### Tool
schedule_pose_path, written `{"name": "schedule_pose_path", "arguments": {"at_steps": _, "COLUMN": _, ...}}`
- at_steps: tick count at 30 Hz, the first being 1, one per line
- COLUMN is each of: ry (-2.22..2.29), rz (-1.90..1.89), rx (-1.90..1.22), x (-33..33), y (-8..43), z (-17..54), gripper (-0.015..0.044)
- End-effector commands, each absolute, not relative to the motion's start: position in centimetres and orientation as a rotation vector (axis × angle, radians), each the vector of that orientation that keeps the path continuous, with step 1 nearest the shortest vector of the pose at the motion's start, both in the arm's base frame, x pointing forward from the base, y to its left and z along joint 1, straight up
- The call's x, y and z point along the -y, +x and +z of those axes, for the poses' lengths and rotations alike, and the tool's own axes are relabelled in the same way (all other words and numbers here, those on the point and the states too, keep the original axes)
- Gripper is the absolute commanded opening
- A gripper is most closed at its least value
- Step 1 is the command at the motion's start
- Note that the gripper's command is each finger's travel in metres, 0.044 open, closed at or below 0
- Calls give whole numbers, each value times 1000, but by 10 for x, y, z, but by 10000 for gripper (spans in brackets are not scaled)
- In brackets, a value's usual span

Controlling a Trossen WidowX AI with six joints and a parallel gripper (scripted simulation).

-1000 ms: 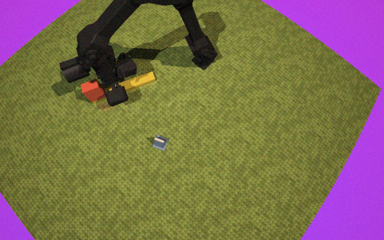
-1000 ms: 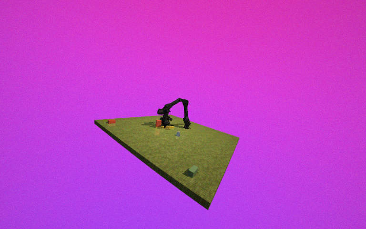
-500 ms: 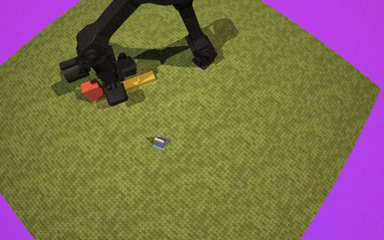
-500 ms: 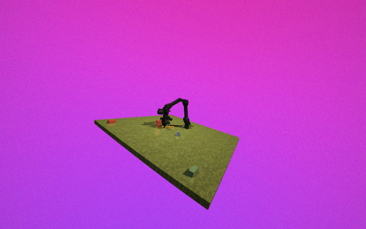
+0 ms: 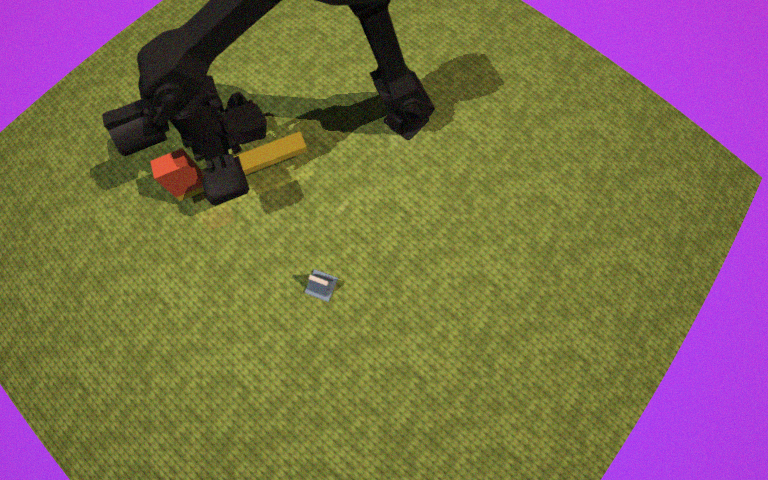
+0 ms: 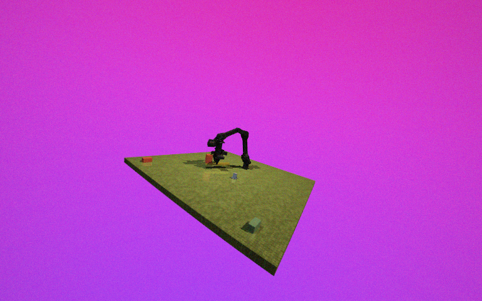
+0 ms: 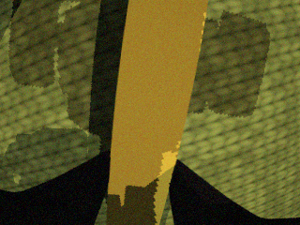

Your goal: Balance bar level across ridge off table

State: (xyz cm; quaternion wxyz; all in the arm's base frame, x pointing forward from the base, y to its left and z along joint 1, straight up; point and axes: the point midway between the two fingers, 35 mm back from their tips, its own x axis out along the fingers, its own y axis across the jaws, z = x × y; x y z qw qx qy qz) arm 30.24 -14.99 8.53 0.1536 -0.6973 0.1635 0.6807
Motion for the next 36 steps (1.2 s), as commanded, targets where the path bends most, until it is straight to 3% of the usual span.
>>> {"name": "schedule_pose_path", "arguments": {"at_steps": 1, "ry": -2009, "rz": 1941, "rx": -471, "x": 150, "y": 304, "z": 97, "gripper": 0}}
{"name": "schedule_pose_path", "arguments": {"at_steps": 21, "ry": -2009, "rz": 1941, "rx": -469, "x": 147, "y": 299, "z": 144, "gripper": 0}}
{"name": "schedule_pose_path", "arguments": {"at_steps": 36, "ry": -2113, "rz": 2040, "rx": -300, "x": 93, "y": 319, "z": 145, "gripper": 0}}
